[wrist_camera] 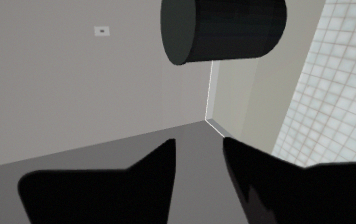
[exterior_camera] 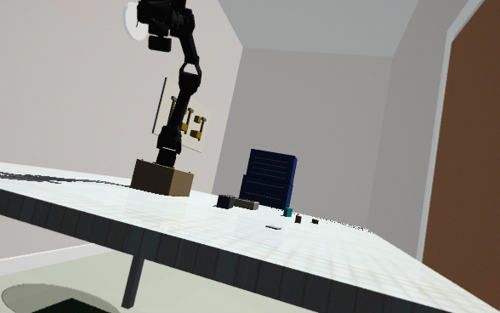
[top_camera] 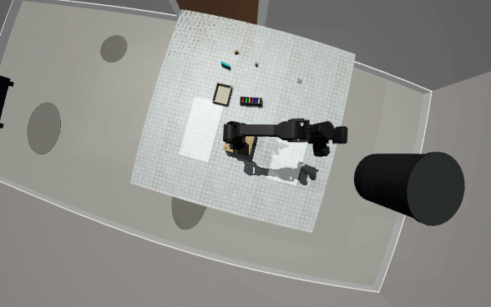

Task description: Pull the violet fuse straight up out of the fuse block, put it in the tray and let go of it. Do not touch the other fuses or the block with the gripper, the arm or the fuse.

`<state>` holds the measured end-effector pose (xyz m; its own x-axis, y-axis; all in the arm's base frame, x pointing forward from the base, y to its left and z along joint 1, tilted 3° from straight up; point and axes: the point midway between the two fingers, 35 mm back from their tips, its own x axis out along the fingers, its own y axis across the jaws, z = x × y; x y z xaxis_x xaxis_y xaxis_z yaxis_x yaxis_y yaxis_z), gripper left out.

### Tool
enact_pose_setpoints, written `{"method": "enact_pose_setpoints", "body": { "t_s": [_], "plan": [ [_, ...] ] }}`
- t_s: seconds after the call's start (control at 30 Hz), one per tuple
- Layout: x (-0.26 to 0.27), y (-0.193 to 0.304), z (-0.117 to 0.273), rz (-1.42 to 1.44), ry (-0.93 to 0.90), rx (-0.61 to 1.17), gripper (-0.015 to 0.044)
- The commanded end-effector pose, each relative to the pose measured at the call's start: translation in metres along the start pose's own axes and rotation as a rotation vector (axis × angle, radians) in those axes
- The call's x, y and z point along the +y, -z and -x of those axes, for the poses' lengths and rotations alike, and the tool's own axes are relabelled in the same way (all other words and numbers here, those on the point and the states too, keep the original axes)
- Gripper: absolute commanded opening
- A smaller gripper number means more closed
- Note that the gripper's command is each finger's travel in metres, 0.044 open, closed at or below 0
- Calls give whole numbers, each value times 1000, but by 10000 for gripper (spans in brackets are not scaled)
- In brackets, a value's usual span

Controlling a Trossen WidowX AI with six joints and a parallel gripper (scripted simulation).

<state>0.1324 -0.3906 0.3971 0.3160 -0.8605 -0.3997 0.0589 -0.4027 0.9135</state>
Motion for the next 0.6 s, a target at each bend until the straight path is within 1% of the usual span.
{"method": "enact_pose_setpoints", "body": {
  "t_s": [0.0,0.07,0.2,0.3,0.43,0.57],
  "plan": [
    [-2,2,-1,10,5,5,126],
    [-15,20,-9,93,43,44,74],
    [-61,74,-26,354,143,176,74],
    [-97,114,-32,555,202,283,74],
    [-147,156,-30,844,262,419,74],
    [-199,195,-19,1126,297,575,74]
  ]
}}
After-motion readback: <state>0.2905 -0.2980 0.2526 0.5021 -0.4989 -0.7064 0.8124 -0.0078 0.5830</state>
